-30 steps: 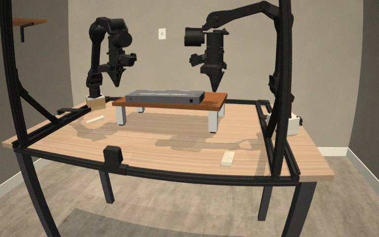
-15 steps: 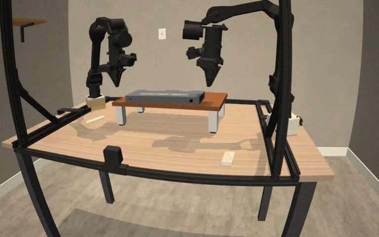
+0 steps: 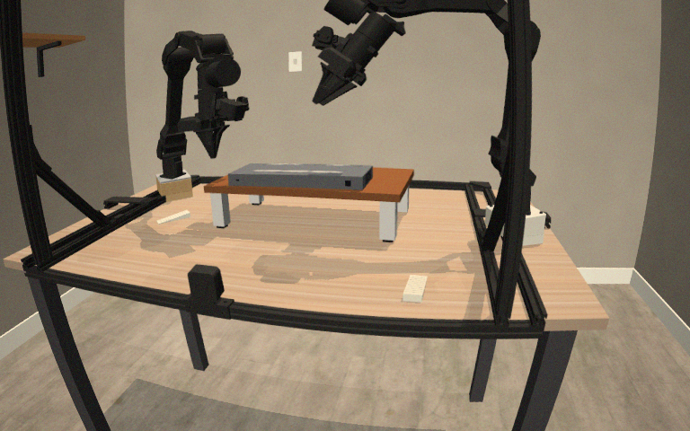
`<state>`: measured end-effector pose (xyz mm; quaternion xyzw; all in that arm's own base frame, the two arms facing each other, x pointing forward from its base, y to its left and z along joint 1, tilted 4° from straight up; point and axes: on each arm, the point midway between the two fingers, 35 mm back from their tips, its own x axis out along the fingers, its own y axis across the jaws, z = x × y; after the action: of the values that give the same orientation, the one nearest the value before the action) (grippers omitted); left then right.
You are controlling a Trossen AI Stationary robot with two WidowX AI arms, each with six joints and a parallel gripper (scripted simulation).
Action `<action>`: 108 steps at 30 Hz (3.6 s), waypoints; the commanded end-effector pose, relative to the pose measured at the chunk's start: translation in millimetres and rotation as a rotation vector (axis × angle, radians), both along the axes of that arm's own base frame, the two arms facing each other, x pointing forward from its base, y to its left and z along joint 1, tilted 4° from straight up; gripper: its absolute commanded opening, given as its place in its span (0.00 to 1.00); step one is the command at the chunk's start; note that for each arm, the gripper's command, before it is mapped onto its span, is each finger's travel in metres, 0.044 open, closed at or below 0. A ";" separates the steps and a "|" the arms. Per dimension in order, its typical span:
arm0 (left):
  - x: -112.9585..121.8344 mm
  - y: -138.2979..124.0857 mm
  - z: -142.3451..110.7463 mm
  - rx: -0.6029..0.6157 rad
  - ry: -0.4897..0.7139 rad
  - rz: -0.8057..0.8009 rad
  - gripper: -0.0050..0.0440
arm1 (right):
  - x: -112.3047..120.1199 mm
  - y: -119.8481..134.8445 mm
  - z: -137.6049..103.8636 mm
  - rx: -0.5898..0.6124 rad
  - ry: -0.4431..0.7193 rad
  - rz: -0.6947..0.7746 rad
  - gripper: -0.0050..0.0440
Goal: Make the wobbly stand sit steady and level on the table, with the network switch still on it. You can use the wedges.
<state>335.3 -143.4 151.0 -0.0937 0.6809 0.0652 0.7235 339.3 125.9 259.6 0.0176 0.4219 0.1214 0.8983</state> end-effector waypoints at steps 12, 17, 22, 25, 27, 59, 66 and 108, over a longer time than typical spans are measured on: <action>0.0 0.0 0.0 0.000 0.000 0.000 0.10 | 38.8 14.0 140.1 0.151 -0.512 0.022 0.60; 0.0 0.0 0.0 0.000 0.000 0.000 0.10 | 34.0 12.5 158.5 0.172 -0.571 0.022 0.60; 0.0 0.0 0.0 0.000 0.000 0.000 0.10 | 29.7 10.8 226.8 0.234 -0.799 0.025 0.60; 0.0 0.0 0.0 0.000 0.000 0.000 0.10 | 21.1 7.5 267.7 0.270 -0.936 0.025 0.60; 0.0 0.0 0.0 0.000 0.000 0.000 0.10 | 17.2 6.1 281.2 0.282 -0.981 0.025 0.60; 0.0 0.0 0.0 0.000 0.000 0.000 0.10 | -142.1 -52.8 484.4 0.500 -1.828 -0.019 0.60; 0.0 0.0 0.0 0.000 0.000 0.000 0.10 | -152.6 -56.7 491.4 0.510 -1.871 -0.023 0.60; 0.0 0.0 0.0 0.000 0.000 0.000 0.10 | -327.7 -110.4 543.4 1.325 -2.192 0.102 0.60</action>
<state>335.3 -143.4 151.0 -0.0937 0.6809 0.0652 0.7235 14.4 12.1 802.4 0.2524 -0.7085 0.2377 0.6147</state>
